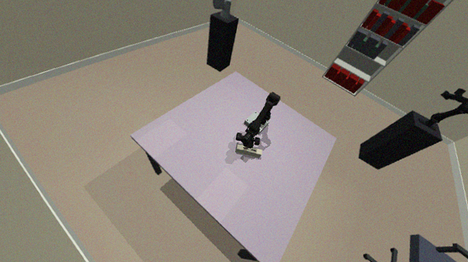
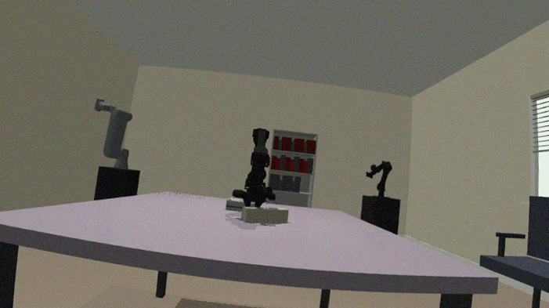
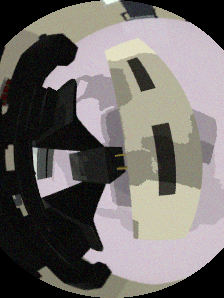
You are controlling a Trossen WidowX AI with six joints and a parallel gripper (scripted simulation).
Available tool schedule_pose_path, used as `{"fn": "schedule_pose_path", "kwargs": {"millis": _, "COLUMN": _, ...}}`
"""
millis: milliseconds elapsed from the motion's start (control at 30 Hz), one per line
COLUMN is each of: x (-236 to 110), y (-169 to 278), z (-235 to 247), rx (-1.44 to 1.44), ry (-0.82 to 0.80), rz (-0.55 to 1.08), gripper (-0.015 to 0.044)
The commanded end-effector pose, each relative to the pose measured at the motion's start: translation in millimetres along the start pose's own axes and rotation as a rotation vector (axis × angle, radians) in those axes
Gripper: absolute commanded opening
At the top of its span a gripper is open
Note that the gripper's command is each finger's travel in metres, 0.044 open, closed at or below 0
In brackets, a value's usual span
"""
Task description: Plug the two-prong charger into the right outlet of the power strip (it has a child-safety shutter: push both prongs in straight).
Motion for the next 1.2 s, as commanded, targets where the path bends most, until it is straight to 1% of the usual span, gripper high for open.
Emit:
{"fn": "schedule_pose_path", "kwargs": {"millis": 0, "x": -1.0, "y": -1.3, "z": -0.3, "rx": 0.004, "ry": 0.000, "rz": -0.004, "gripper": 0.0000}}
{"fn": "schedule_pose_path", "kwargs": {"millis": 1167, "x": -1.2, "y": -4.6, "z": -0.8, "rx": 0.004, "ry": 0.000, "rz": -0.004, "gripper": 0.0000}}
Point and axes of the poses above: the point midway between the two fingers, 35 mm back from their tips, its own x axis out along the fingers, its own z axis across the jaws, y = z × x, the point moved 4 cm from there along -x, back along the fingers, and after that the axes turned 9 degrees about -x, right-handed, at the moved point
